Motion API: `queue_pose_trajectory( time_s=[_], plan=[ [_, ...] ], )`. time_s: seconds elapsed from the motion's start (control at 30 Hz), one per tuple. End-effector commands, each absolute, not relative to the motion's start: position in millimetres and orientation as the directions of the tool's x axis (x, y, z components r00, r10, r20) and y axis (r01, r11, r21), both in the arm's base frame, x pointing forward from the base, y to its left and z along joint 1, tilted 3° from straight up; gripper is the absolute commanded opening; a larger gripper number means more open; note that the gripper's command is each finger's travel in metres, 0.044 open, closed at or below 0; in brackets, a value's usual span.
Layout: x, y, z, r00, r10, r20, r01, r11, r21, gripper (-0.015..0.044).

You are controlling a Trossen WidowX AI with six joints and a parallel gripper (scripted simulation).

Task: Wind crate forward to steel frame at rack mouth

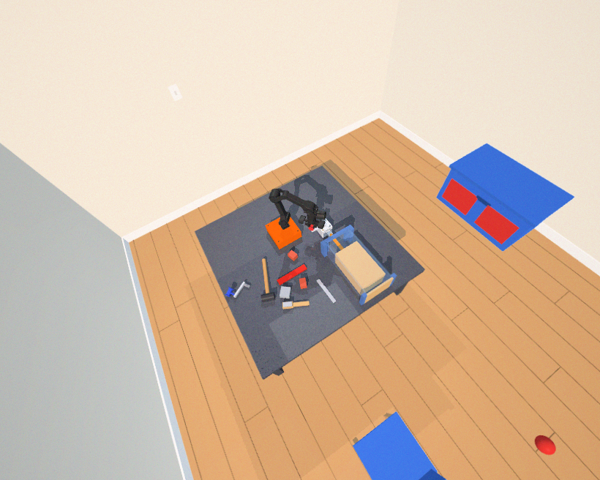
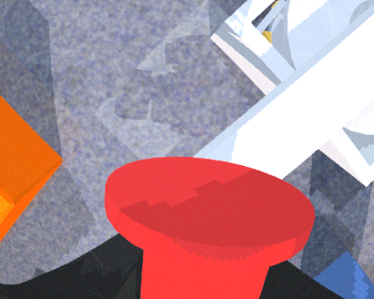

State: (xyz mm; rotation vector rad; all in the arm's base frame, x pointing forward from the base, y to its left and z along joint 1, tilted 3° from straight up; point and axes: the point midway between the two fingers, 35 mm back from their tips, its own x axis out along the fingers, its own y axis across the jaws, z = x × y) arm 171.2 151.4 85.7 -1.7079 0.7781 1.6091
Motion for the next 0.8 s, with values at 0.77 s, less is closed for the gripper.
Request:
queue_pose_trajectory(
  time_s=[0.77],
  plan=[
    [180.3, 151.3, 83.1, 0.066, 0.019, -0.998, -0.789, -0.611, -0.064, 0.0]
  ],
)
